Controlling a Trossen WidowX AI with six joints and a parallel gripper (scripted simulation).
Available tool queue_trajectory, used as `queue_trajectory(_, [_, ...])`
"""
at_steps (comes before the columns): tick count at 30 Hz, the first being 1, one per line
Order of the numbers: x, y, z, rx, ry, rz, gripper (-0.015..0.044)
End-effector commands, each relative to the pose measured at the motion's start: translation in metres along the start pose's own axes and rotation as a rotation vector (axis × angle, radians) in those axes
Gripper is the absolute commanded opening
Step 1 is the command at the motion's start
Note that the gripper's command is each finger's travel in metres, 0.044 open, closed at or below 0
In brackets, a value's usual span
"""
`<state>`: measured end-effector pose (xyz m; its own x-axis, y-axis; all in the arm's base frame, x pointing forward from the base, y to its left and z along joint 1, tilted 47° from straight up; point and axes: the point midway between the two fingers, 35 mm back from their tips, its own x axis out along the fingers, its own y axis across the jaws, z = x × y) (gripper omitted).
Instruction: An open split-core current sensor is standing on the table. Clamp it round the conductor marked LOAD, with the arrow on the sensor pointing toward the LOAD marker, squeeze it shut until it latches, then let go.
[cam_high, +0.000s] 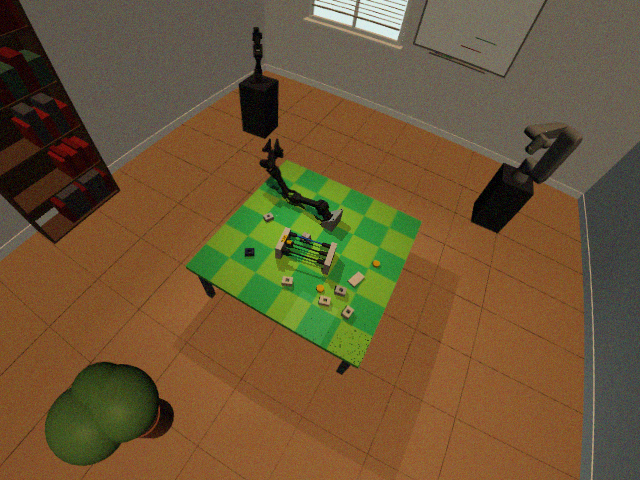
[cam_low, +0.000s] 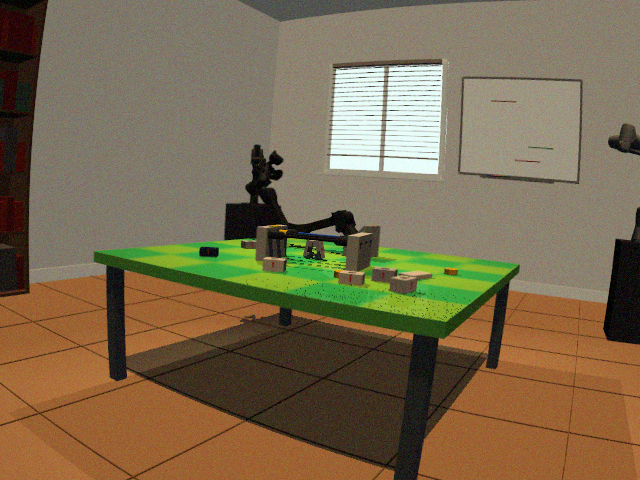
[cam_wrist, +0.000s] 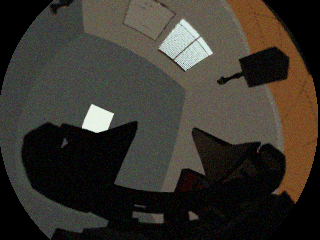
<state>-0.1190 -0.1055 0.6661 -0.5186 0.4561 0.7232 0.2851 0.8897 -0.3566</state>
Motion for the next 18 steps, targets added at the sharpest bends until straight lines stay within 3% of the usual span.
queue_trajectory(1, [0.001, 0.003, 0.000, 0.005, 0.004, 0.007, 0.0426])
queue_trajectory(10, [0.030, 0.136, -0.031, 0.247, 0.272, 0.282, 0.0440])
queue_trajectory(18, [-0.007, 0.253, -0.081, 0.442, 0.645, 0.434, 0.0440])
